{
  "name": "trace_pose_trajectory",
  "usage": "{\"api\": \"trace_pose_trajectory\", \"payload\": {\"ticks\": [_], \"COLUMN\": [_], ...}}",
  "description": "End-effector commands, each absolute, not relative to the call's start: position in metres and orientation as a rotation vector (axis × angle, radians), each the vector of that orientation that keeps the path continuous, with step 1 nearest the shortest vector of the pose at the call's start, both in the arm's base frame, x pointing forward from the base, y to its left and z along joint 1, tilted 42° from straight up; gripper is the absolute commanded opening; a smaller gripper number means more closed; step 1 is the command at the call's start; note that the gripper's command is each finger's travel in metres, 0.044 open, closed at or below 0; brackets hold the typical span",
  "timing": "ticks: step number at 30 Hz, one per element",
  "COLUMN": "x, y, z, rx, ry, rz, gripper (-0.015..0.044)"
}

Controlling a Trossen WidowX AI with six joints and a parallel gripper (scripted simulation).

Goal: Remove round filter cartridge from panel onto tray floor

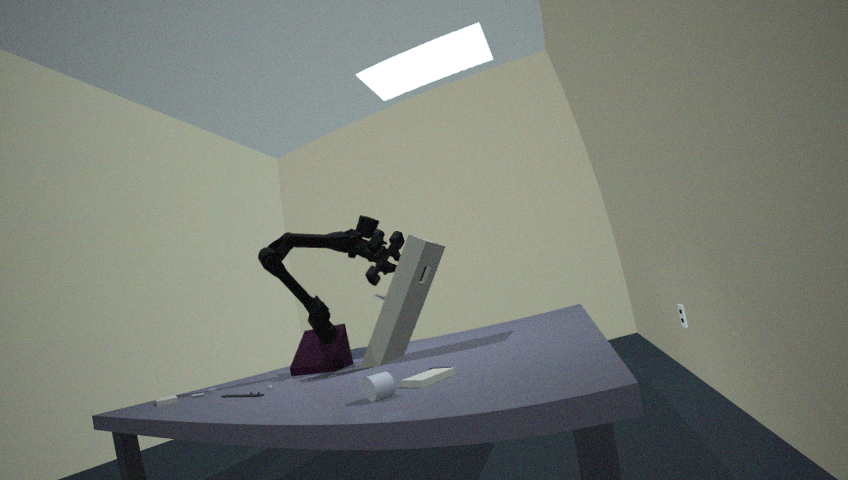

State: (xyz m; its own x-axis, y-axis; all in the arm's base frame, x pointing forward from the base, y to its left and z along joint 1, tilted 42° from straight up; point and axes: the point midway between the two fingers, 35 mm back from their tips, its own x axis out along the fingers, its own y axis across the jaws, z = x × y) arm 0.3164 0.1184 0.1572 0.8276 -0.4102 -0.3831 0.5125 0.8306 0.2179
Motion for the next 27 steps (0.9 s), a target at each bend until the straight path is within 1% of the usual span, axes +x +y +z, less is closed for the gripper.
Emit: {"api": "trace_pose_trajectory", "payload": {"ticks": [1,27], "x": [0.3168,0.3196], "y": [0.1193,0.1180], "z": [0.1565,0.1557], "rx": [0.321,0.321], "ry": [0.336,0.335], "rz": [-0.494,-0.494], "gripper": [0.0098,0.0098]}}
